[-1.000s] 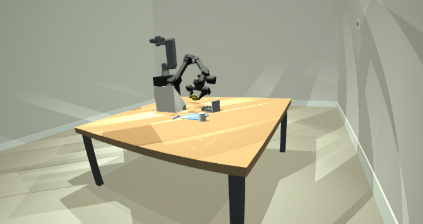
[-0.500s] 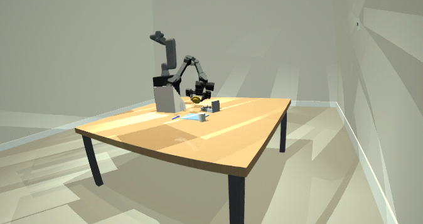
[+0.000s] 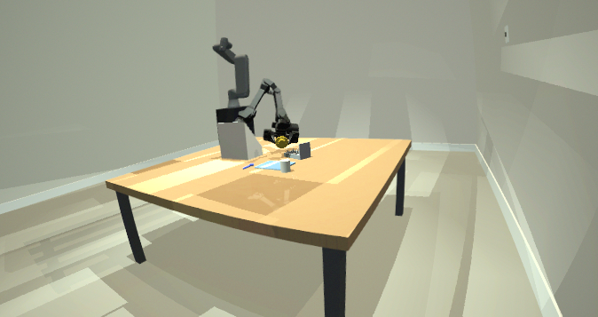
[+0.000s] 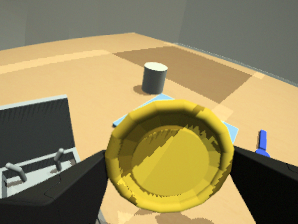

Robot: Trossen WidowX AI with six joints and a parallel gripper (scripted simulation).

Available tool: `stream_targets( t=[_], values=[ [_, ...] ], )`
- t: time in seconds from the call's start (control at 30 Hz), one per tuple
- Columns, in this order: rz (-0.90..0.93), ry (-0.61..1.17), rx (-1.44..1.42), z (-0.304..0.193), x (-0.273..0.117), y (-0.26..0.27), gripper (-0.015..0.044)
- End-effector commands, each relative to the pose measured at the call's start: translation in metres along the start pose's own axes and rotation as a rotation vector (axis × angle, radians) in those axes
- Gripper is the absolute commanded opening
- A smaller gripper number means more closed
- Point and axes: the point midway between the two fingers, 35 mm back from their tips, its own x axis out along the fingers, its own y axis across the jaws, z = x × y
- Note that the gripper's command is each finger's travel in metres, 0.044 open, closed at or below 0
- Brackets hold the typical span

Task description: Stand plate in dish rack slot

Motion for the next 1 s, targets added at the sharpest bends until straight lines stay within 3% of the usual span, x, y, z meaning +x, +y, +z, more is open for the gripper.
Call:
stream_targets(
  t=[0.0, 0.97],
  values=[
    [0.061, -0.058, -0.010, -0.002, -0.004, 0.003, 0.0000],
    [0.571, -0.373, 0.070, -0.014, -0.068, 0.014, 0.0000]
  ],
)
